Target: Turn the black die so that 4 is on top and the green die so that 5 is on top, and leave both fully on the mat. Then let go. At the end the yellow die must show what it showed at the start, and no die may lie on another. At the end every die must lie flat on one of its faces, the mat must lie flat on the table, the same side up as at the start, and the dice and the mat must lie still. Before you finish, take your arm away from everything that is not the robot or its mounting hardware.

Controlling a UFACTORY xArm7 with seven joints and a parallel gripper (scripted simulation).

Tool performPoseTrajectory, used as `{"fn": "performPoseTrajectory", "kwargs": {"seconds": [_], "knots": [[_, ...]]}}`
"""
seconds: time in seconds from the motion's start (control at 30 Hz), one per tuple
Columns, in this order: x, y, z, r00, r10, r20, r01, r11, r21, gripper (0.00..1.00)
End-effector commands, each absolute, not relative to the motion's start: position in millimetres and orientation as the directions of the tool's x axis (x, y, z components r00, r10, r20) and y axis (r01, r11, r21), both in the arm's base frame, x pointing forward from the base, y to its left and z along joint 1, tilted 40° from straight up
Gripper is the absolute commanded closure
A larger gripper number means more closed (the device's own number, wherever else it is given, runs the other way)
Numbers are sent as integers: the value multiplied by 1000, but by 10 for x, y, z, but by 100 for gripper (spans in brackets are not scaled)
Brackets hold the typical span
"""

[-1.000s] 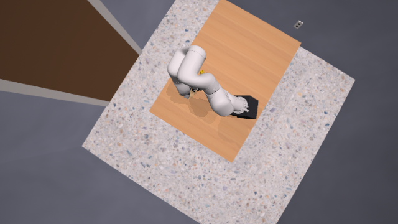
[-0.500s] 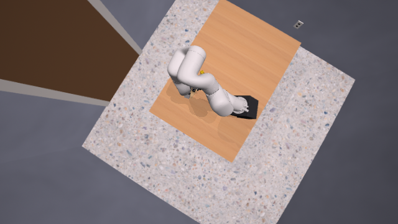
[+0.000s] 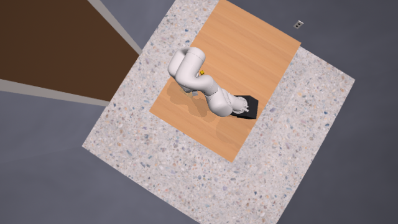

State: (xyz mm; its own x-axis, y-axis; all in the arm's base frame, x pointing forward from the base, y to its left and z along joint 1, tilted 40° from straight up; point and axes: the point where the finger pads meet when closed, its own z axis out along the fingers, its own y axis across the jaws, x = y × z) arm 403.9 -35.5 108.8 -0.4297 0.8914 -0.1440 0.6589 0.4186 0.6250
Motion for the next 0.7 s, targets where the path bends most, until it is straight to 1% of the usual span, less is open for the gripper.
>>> {"fn": "performPoseTrajectory", "kwargs": {"seconds": [0.0,0.03,0.1,0.27,0.3,0.5,0.6,0.67], "knots": [[4057,-430,1067,-486,846,-222,599,507,620,0],[4057,-430,1067,-486,846,-222,599,507,620,0],[4059,-526,1035,-564,766,-310,523,621,583,0],[4055,-613,1003,-628,675,-387,442,719,536,0],[4051,-653,988,-655,629,-419,402,760,511,0],[4028,-780,936,-725,457,-514,258,873,413,0],[4027,-786,933,-728,449,-518,250,878,408,0],[4004,-866,896,-758,322,-567,147,931,334,0]]}}
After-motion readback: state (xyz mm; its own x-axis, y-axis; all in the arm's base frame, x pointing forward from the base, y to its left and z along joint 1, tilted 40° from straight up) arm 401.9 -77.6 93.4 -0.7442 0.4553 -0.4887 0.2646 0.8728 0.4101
